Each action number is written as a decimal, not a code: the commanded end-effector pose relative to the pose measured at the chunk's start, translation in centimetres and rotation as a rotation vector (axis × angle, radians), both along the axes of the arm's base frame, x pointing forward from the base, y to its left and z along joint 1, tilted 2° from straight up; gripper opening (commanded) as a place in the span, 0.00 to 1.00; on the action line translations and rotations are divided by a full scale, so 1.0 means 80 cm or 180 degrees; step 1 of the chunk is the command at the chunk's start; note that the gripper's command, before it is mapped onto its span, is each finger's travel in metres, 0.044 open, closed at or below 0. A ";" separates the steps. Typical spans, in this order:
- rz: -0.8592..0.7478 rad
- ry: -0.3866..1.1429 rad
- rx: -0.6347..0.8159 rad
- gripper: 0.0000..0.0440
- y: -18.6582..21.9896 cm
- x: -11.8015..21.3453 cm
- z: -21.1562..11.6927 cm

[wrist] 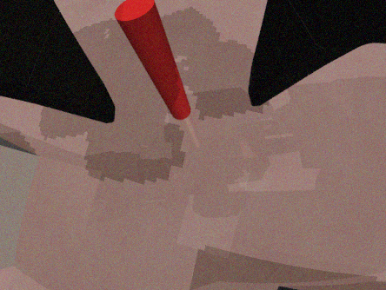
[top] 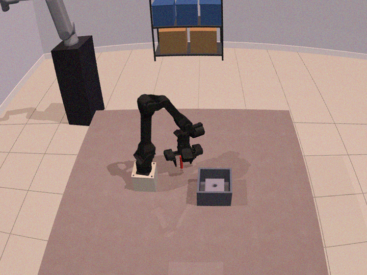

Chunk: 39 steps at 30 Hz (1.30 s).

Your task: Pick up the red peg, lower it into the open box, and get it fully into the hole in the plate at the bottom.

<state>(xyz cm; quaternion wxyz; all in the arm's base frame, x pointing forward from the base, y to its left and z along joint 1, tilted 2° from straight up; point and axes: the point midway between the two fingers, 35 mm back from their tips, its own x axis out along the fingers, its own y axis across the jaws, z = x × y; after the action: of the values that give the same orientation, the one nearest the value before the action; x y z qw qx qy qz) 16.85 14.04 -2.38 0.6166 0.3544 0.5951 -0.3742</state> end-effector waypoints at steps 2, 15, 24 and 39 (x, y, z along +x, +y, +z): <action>-0.0048 0.0104 0.0023 0.59 -0.002 -0.010 -0.012; 0.0063 0.0206 0.0171 0.00 0.004 -0.001 -0.003; 0.0291 -0.0057 0.0076 0.00 -0.002 0.017 0.031; 0.0598 -0.0486 -0.0058 0.00 -0.016 0.066 0.106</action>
<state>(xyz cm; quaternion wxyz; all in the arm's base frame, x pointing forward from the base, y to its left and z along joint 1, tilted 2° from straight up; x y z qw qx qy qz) 20.97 13.00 4.45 0.6812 0.3190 0.5855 -0.3022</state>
